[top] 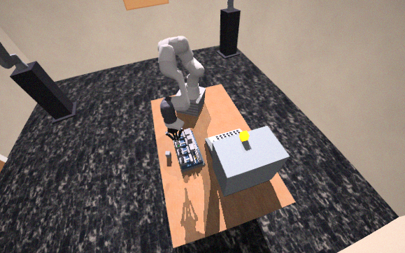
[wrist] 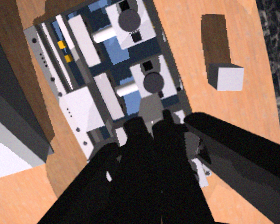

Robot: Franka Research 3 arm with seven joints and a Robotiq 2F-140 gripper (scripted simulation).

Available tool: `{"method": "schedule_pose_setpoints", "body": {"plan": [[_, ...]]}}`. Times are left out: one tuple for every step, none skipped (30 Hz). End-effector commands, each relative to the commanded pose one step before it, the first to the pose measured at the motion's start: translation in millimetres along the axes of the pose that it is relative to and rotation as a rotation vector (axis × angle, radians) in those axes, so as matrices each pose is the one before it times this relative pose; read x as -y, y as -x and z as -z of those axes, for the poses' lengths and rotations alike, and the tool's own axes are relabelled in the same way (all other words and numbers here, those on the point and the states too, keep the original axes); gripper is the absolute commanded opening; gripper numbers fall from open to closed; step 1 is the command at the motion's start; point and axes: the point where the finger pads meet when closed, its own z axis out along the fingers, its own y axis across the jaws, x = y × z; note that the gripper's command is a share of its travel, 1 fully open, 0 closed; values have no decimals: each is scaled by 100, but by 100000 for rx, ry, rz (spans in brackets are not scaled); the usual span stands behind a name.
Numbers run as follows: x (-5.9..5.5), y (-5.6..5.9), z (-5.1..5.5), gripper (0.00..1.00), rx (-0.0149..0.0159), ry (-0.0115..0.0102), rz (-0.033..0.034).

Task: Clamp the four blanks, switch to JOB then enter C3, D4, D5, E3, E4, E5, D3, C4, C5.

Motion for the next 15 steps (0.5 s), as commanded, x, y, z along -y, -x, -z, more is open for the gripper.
{"method": "schedule_pose_setpoints", "body": {"plan": [[-129,-108,-685,0,-354,279,-391],[0,-1,-241,0,1,0,1],[-2,-2,-255,0,-1,0,-1],[-1,-1,-268,0,0,0,0],[-1,-2,-281,0,0,0,0],[-1,-2,-293,0,0,0,0],[-1,-1,-303,0,1,0,1],[-2,-3,-312,0,-1,0,-1],[-1,-2,-321,0,0,0,0],[-1,-2,-328,0,1,0,1],[-2,-3,-333,0,-1,0,-1],[0,0,0,0,0,0,0],[0,0,0,0,0,0,0],[-1,-2,-337,0,0,0,0],[-1,-2,-340,0,1,0,1]]}}
